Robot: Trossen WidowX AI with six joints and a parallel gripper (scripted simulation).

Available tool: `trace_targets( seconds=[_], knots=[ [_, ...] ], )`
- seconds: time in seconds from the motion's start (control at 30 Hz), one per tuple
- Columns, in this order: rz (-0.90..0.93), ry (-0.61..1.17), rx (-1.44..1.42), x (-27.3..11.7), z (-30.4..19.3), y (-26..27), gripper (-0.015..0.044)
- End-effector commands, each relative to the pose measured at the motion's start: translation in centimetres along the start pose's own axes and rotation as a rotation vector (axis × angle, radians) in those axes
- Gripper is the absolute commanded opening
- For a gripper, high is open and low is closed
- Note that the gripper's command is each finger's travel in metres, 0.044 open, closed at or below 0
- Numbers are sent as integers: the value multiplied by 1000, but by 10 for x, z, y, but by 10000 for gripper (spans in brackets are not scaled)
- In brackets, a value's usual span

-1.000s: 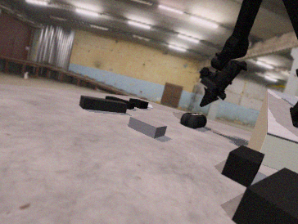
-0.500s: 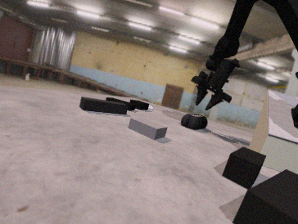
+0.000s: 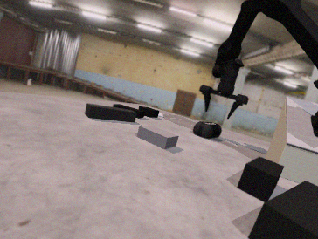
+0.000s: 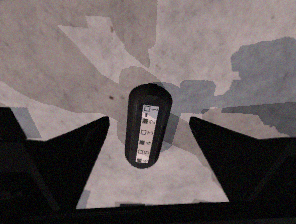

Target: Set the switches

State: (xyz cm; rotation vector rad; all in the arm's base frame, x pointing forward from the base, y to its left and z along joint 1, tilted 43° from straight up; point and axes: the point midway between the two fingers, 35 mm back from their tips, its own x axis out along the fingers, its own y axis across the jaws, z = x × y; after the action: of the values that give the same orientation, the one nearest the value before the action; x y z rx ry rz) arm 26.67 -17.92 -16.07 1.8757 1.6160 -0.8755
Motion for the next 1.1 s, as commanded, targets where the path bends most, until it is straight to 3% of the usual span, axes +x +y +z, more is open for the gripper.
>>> trace_targets(
  seconds=[0.0, 1.07],
  knots=[
    [-42, 1, 115, 1, 3, -2, 440],
    [-39, 4, 114, 42, 3, -2, 440]
  ],
)
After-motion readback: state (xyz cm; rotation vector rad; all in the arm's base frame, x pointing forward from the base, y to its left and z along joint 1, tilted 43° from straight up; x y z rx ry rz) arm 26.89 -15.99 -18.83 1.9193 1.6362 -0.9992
